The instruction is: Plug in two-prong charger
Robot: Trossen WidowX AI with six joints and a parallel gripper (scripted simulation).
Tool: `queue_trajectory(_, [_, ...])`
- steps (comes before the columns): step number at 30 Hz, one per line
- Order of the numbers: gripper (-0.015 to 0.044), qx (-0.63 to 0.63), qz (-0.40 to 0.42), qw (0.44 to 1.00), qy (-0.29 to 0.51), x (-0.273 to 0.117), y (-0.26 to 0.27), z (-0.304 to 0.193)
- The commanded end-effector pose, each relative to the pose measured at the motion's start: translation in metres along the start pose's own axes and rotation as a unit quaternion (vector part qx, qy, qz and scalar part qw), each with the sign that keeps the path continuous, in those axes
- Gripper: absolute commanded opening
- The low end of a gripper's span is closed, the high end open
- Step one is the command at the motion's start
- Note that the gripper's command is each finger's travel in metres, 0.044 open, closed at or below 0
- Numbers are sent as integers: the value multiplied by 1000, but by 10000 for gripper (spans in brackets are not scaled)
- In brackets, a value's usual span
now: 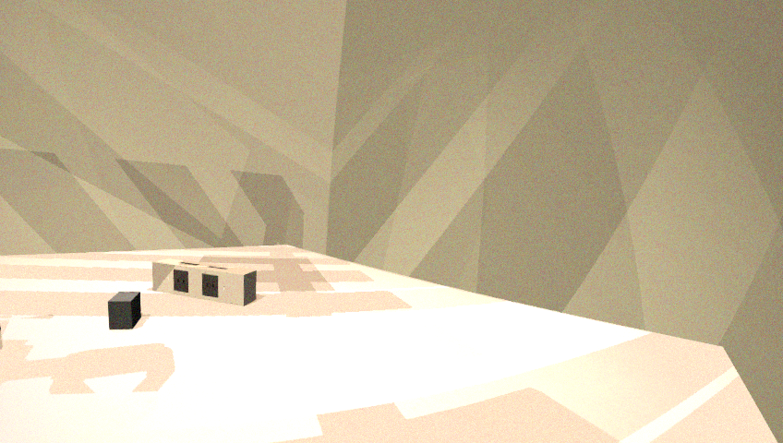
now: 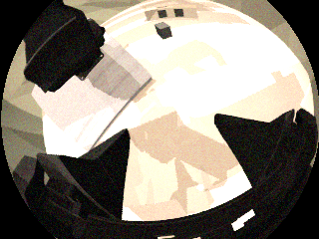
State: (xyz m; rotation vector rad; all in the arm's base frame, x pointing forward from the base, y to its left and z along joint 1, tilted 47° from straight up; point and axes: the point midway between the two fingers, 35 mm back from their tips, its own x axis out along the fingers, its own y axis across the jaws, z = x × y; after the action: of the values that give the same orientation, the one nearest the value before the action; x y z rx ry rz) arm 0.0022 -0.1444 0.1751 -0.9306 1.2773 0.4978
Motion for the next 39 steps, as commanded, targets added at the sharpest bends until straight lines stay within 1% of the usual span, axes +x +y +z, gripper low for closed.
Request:
queue_trajectory(1, [426,0,1,1000,0,0,0,0])
queue_trajectory(2, [440,0,2,1000,-2,1,0,0])
queue_trajectory(39, [440,8,125,991,-39,49,-30,10])
